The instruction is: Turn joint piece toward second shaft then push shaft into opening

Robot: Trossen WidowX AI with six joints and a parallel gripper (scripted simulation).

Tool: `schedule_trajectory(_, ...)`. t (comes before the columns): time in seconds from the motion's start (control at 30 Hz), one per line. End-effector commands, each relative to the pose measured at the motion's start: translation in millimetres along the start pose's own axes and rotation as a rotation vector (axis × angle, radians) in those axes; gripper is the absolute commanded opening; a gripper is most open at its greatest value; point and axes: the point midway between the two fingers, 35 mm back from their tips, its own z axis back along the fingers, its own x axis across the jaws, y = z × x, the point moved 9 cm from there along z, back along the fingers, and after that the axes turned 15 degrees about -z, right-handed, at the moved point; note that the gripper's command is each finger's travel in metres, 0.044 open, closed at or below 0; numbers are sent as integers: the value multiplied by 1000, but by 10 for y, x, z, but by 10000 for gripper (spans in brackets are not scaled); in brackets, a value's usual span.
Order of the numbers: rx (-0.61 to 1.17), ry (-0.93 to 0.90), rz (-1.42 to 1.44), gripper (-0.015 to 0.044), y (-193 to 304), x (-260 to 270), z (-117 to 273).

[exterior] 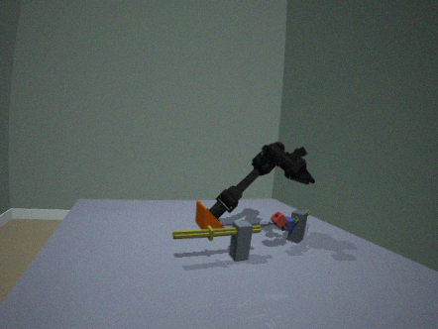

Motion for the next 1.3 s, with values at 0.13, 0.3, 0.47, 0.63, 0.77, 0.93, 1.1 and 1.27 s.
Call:
schedule_trajectory(0.13,-79,207,-106,440,657,-564,577)
schedule_trajectory(0.3,-141,335,-159,440,1171,-676,963)
schedule_trajectory(0.47,-150,365,-165,440,1368,-653,1063)
schedule_trajectory(0.63,-161,368,-181,440,1353,-684,1063)
schedule_trajectory(0.77,-199,385,-242,440,1300,-800,1059)
schedule_trajectory(0.93,-238,399,-352,440,1230,-944,1054)
schedule_trajectory(1.1,-270,415,-467,440,1164,-1080,1037)
schedule_trajectory(1.27,-295,437,-575,440,1103,-1210,994)
